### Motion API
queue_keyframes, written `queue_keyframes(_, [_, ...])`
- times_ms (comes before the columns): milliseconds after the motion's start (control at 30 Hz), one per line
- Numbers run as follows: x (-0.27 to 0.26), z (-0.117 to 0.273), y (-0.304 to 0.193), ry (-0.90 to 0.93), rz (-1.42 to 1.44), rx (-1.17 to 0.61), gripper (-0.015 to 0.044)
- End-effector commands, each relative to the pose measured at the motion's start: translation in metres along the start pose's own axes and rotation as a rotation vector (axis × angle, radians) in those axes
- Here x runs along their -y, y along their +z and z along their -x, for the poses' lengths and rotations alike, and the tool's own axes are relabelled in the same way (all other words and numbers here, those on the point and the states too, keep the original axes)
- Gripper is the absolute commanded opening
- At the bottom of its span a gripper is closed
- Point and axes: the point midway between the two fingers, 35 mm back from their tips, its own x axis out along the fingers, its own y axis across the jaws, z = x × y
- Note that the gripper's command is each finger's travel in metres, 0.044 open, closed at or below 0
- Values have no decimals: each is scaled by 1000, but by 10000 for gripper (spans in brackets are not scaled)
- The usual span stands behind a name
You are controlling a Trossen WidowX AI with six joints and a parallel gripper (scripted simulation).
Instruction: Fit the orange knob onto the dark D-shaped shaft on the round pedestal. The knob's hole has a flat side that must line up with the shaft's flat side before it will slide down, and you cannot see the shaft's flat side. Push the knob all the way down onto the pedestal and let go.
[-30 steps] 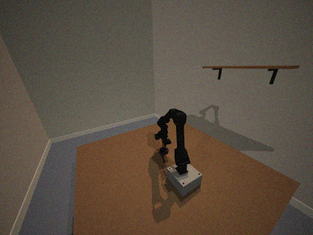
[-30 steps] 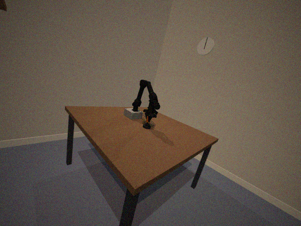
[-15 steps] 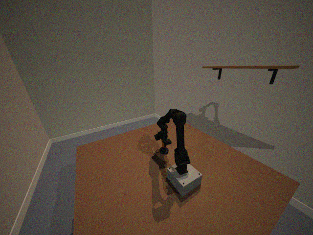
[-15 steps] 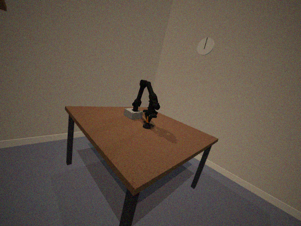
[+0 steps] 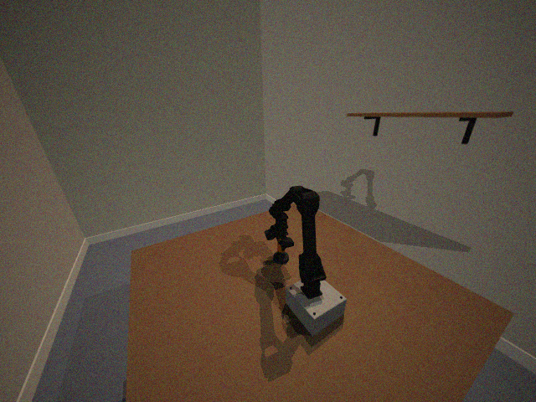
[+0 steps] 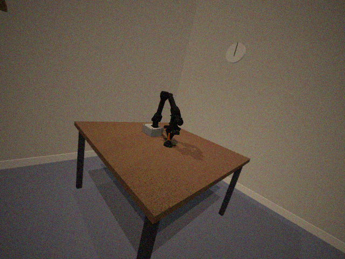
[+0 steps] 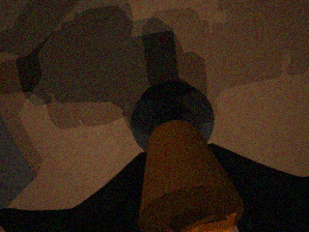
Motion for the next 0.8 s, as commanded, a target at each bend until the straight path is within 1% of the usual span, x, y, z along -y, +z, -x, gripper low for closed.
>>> queue_keyframes(0, [2, 4, 0, -6, 14, 1, 0])
queue_keyframes(233, [4, 4, 0, -6, 215, 0, 0])
queue_keyframes(767, [1, -1, 0, -6, 215, 0, 0])
